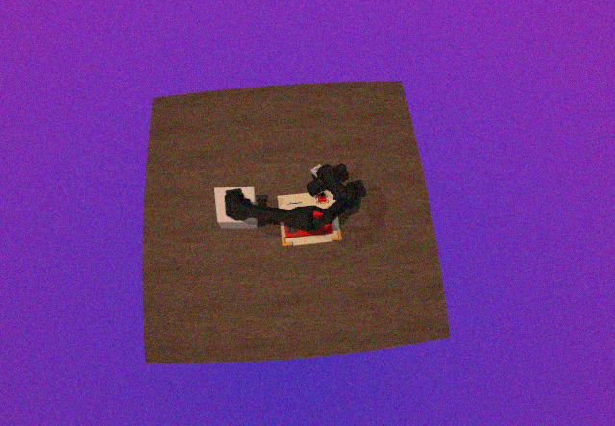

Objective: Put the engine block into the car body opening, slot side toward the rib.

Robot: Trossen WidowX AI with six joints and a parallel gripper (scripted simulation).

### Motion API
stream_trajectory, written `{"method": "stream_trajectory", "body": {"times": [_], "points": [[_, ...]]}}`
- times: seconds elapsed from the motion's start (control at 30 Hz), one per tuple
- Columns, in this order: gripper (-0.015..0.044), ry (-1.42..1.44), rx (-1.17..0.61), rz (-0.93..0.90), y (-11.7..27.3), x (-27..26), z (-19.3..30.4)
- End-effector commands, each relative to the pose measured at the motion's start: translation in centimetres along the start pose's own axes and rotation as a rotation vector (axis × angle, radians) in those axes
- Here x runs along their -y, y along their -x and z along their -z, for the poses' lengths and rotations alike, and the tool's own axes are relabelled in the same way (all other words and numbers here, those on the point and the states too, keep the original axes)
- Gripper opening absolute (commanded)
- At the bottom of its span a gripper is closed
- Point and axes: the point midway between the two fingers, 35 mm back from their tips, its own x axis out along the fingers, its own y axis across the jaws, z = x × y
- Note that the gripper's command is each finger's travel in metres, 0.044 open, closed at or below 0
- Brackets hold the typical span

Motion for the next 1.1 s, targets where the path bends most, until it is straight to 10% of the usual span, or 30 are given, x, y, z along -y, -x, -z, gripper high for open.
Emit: {"method": "stream_trajectory", "body": {"times": [0.0, 0.2, 0.77, 1.07], "points": [[0.0, 0.004, -0.005, 0.005, -0.2, -0.1, 0.5], [0.0, 0.004, -0.005, 0.005, -0.5, -0.1, 1.0], [0.044, 0.001, -0.001, 0.002, -0.2, 0.0, 0.1], [0.044, 0.004, -0.005, 0.006, 1.1, 0.1, -0.2]]}}
